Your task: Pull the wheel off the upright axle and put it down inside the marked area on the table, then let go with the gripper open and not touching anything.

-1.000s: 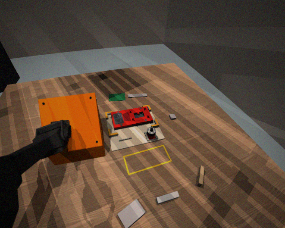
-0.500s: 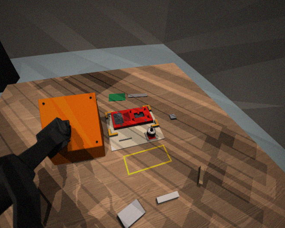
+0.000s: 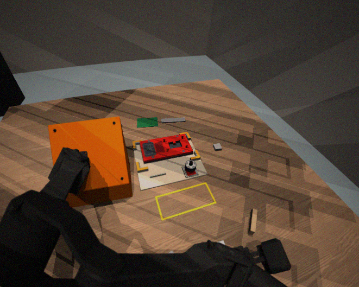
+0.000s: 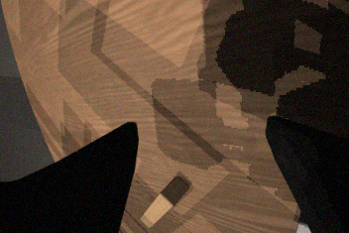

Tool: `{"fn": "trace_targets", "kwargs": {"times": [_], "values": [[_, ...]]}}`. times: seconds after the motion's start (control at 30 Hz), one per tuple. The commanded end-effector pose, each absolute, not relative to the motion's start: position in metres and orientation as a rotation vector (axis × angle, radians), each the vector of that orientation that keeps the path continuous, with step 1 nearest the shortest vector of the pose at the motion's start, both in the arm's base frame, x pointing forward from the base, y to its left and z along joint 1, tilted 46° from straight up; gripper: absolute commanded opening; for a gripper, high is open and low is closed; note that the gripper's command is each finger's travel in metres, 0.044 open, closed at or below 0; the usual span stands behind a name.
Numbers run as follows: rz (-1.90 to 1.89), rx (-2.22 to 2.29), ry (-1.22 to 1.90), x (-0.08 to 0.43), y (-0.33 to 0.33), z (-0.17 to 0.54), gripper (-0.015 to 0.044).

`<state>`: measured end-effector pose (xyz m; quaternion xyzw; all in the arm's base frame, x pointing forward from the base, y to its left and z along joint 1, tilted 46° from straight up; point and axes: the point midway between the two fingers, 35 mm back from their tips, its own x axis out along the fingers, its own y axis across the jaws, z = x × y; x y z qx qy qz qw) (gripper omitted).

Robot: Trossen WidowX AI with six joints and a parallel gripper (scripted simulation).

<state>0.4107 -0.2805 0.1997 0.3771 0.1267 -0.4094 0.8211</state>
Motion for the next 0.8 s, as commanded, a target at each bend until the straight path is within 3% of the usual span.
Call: {"fn": "trace_targets", "kwargs": {"times": [0.0, 0.4, 0.77], "values": [[-0.922, 0.873, 0.392, 0.421, -0.243, 0.157, 0.0300], [-1.173, 0.873, 0.719, 0.410, -0.098, 0.051, 0.0300], [-1.413, 0.549, 0.653, 0.350, 0.010, 0.009, 0.0300]]}}
